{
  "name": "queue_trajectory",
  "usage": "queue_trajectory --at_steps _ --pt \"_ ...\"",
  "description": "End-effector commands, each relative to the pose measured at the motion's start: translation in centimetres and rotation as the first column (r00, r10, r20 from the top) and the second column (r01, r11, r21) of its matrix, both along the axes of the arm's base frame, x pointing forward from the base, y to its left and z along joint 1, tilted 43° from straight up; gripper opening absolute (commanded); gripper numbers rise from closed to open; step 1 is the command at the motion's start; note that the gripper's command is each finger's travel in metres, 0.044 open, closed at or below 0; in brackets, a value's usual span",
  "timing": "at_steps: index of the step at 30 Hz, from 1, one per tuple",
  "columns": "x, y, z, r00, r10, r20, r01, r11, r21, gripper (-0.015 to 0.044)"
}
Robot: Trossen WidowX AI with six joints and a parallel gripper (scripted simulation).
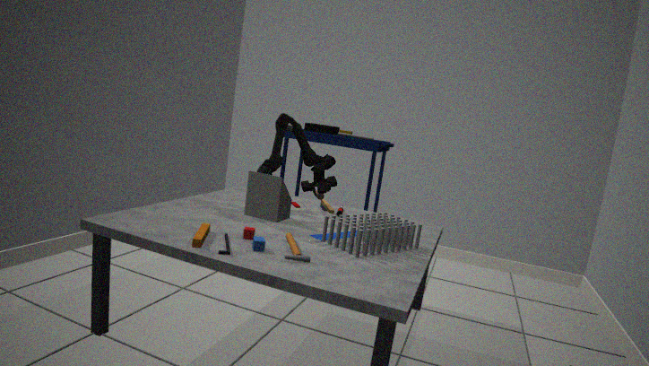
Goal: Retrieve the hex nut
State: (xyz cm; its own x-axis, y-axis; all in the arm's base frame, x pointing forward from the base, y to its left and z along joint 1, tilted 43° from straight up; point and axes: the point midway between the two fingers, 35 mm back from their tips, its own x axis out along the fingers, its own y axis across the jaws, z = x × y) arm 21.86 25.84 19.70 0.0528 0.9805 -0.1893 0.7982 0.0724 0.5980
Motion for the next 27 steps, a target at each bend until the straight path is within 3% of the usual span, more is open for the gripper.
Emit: queue_trajectory --at_steps 1,27 --pt "0.1 0.2 -0.3 1.0 -0.004 -0.008 0.004 1.0 -0.001 0.0" --pt "0.1 1.5 -1.7 1.0 -0.004 -0.009 0.004 1.0 0.002 0.0"
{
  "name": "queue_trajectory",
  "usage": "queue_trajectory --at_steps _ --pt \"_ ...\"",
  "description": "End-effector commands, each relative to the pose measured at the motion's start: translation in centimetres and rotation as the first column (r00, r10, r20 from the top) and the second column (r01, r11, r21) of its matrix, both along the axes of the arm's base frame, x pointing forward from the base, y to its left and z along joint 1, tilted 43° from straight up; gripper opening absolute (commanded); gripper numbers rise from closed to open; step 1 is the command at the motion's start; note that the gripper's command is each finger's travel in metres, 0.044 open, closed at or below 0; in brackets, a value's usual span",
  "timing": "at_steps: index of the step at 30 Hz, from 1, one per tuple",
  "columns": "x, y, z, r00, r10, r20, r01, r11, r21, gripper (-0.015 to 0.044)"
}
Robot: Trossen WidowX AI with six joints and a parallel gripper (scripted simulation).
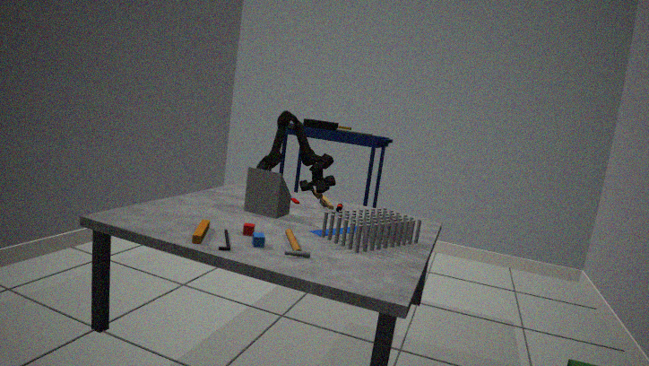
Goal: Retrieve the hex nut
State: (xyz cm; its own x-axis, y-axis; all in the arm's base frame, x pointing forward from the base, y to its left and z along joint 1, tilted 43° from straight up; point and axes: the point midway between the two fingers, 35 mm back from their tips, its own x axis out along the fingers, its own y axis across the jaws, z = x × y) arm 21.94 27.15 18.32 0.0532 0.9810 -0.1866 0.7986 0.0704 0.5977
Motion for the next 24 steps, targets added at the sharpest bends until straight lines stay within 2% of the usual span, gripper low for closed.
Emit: queue_trajectory --at_steps 1,24 --pt "0.0 0.2 -0.3 1.0 -0.004 -0.008 0.004 1.0 -0.001 0.0" --pt "-0.1 1.3 -1.5 1.0 -0.005 -0.009 0.005 1.0 0.004 0.0"
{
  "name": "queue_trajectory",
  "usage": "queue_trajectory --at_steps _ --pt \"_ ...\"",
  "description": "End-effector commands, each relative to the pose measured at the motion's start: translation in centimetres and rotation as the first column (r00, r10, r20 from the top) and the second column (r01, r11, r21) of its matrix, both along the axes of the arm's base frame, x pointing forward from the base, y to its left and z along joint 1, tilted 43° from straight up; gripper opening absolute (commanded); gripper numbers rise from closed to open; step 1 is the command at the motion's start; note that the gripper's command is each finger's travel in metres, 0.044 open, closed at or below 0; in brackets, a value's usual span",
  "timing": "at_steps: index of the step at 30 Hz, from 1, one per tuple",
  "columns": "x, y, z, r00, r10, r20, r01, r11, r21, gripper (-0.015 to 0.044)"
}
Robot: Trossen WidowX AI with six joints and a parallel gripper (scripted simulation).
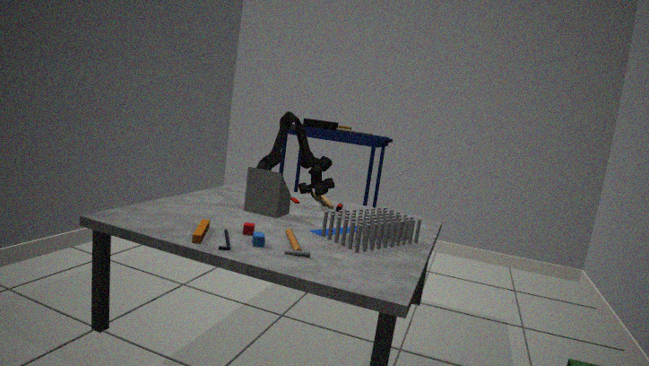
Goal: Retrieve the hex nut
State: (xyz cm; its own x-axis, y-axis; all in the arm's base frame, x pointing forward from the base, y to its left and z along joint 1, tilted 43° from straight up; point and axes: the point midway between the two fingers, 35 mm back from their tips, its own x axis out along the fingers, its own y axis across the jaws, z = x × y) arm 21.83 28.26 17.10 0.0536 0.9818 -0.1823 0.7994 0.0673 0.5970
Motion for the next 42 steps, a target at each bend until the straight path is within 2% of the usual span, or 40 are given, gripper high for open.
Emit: queue_trajectory --at_steps 1,42 --pt "0.0 0.2 -0.3 1.0 -0.004 -0.008 0.004 1.0 0.0 0.0" --pt "-0.6 1.9 -2.3 1.0 -0.005 -0.012 0.006 1.0 0.012 0.0"
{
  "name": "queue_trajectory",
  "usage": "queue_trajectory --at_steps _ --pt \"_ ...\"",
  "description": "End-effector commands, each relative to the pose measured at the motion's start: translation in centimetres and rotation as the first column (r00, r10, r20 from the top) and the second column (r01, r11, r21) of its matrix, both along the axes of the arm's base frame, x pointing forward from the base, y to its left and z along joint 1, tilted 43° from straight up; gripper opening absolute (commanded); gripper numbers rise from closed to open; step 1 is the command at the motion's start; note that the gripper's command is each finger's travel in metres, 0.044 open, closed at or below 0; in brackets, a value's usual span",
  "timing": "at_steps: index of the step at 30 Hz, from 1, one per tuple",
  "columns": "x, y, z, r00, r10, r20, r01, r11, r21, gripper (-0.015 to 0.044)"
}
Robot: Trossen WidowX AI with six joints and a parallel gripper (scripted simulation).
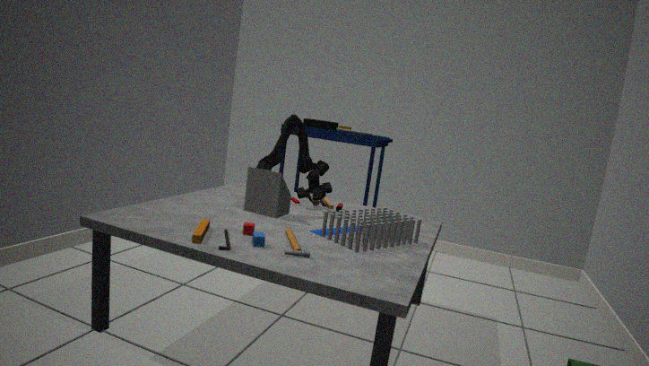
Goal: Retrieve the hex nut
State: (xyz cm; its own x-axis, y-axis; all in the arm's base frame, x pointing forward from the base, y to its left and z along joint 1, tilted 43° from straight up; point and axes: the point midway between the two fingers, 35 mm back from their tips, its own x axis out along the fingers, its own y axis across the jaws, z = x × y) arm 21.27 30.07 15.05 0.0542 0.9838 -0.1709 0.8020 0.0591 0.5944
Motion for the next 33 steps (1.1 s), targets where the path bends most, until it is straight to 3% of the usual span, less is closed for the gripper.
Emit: queue_trajectory --at_steps 1,16,33 --pt "-0.04 0.17 -0.31 1.0 -0.004 -0.008 0.004 1.0 0.0 0.0" --pt "-0.37 0.75 -1.01 1.0 -0.005 -0.01 0.005 1.0 0.006 0.0" --pt "-0.33 0.63 -0.75 1.0 -0.001 -0.002 0.001 1.0 0.006 0.044"
